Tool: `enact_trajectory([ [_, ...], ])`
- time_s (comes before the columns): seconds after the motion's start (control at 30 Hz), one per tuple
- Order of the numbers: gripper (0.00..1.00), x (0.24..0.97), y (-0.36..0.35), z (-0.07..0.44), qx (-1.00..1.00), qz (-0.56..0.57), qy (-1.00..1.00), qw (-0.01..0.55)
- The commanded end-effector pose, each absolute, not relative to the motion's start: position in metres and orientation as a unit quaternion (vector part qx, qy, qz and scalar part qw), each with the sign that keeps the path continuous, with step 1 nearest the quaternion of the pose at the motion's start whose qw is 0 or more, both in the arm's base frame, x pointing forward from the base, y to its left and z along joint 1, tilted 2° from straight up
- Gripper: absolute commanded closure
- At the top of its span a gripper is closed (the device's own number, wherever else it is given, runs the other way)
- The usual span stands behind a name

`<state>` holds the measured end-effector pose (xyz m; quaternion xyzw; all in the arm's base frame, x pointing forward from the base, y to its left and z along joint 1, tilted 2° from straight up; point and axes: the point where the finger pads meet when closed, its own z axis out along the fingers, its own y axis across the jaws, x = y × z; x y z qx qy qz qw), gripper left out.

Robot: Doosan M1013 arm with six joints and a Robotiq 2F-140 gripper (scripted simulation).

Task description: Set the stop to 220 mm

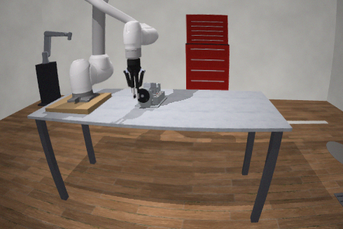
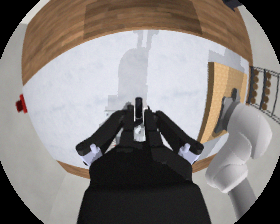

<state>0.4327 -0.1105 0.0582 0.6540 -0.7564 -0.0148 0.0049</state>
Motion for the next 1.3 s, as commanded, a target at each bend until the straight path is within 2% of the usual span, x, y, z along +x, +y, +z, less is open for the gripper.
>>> enact_trajectory([
  [0.0, 0.96, 0.434, -0.1107, 0.0616, 0.654, -0.015, -0.756, 0.005],
  [1.27, 0.96, 0.4409, -0.1118, 0.0716, 0.654, -0.015, -0.756, 0.005],
])
